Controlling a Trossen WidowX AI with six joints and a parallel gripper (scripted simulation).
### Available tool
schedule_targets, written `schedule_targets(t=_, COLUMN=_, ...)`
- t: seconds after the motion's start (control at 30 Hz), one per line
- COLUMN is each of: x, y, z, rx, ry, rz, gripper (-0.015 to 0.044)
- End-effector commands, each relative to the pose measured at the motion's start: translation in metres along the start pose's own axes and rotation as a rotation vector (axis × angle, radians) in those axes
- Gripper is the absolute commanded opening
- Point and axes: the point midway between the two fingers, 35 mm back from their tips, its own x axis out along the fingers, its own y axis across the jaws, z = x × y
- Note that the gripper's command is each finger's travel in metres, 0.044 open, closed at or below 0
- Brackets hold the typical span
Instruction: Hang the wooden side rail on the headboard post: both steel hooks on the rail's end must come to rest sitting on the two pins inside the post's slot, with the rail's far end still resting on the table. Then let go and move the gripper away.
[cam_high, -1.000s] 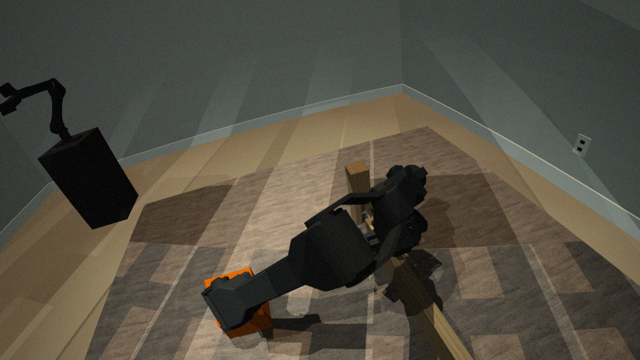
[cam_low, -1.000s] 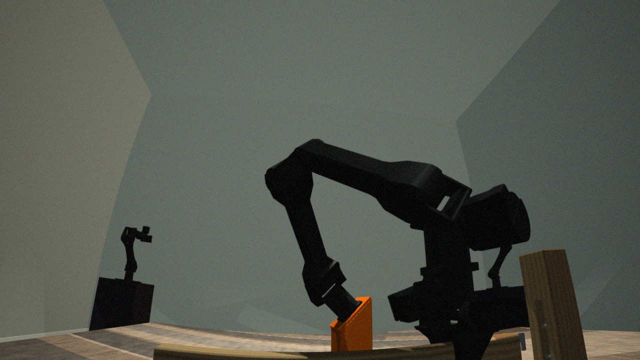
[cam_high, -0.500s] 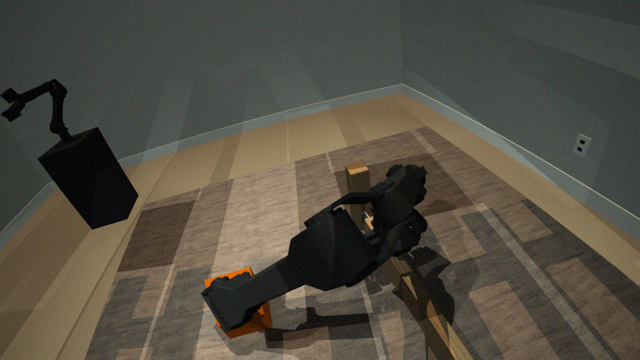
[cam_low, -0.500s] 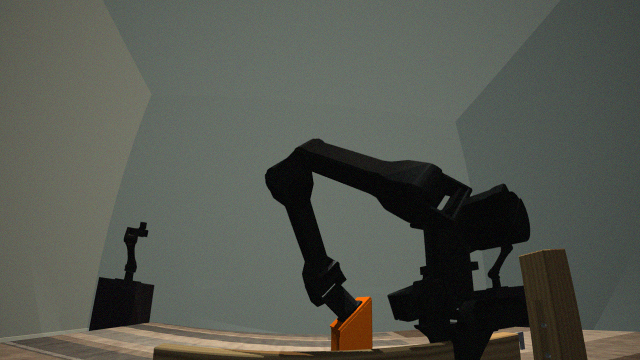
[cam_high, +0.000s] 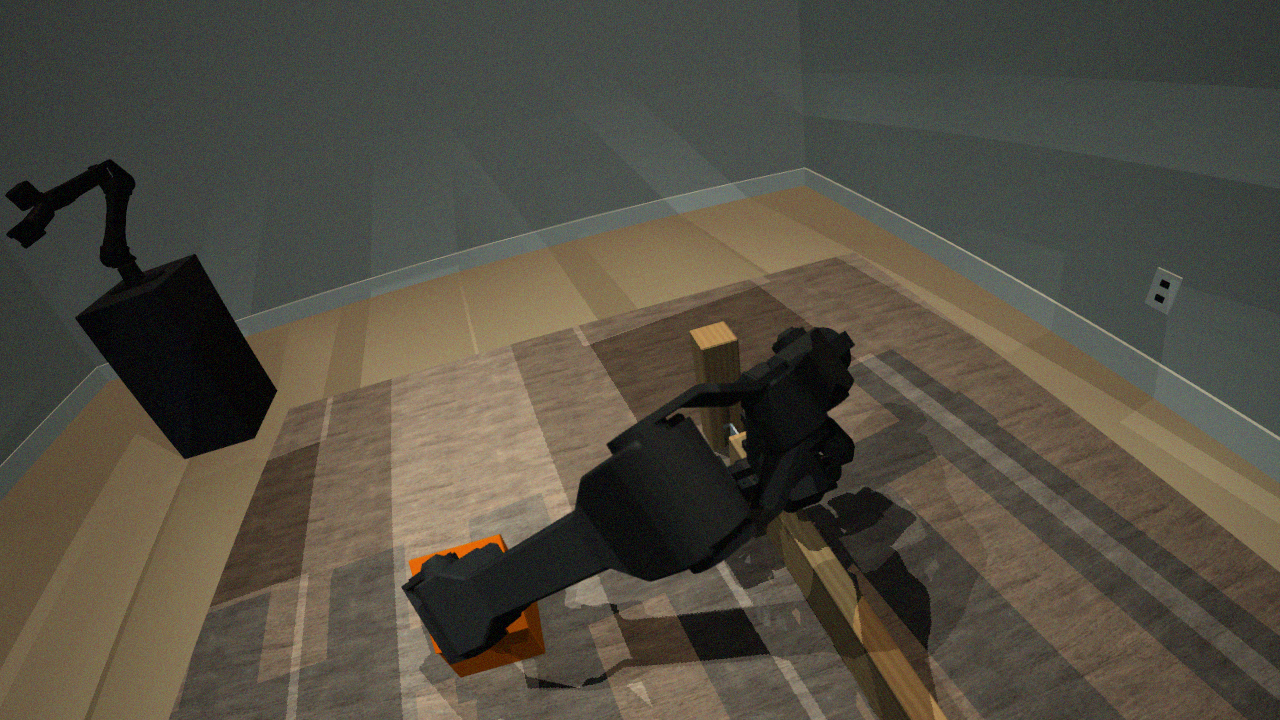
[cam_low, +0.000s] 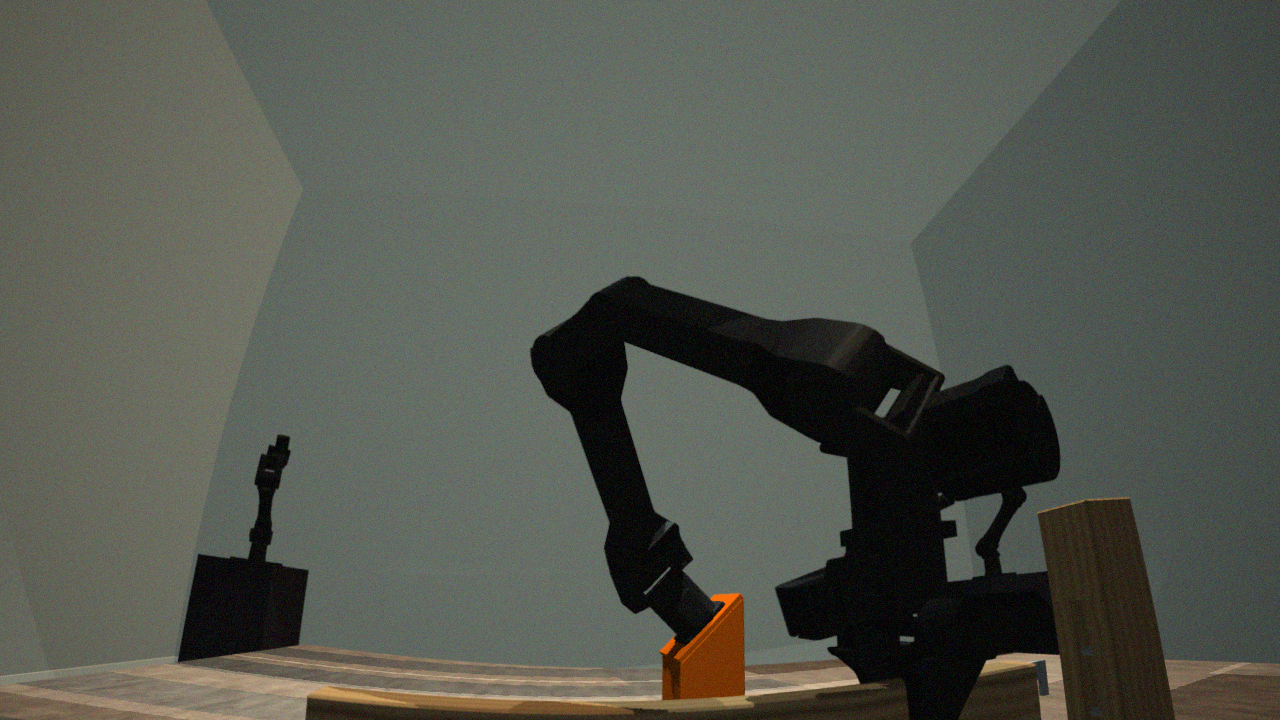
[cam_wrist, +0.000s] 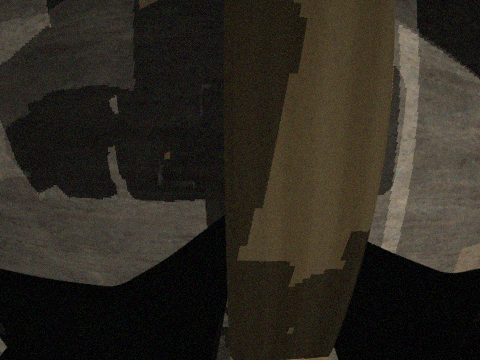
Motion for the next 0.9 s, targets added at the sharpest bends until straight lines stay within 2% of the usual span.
schedule_targets(t=0.0, x=-0.0076, y=0.0033, z=-0.0005, rx=0.006, ry=0.005, rz=0.018, gripper=0.0000)
schedule_targets(t=0.87, x=-0.0120, y=0.0032, z=-0.0005, rx=0.006, ry=0.005, rz=0.018, gripper=0.0000)
